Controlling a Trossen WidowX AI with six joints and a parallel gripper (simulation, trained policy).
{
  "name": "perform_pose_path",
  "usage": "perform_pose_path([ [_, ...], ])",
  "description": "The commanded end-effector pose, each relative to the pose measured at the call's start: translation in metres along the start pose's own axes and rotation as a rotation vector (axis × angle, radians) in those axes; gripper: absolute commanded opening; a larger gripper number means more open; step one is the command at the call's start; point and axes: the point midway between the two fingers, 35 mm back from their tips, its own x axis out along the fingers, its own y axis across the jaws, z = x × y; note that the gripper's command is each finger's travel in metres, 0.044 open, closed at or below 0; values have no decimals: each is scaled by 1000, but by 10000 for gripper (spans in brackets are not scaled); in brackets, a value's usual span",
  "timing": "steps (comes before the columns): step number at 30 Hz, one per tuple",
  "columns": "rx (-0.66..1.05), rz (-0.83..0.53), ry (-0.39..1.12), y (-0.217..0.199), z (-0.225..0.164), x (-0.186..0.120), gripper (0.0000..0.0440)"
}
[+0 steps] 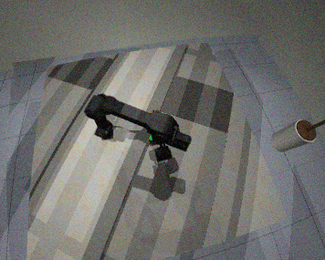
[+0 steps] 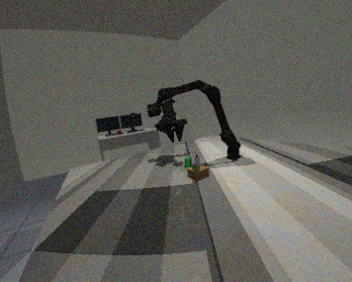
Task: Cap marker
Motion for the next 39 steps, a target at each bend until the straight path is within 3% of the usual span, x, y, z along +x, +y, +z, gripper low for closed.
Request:
perform_pose_path([
  [1,-11,-5,42,2,-1,10,308],
  [39,-164,6,199,35,-11,82,282],
])
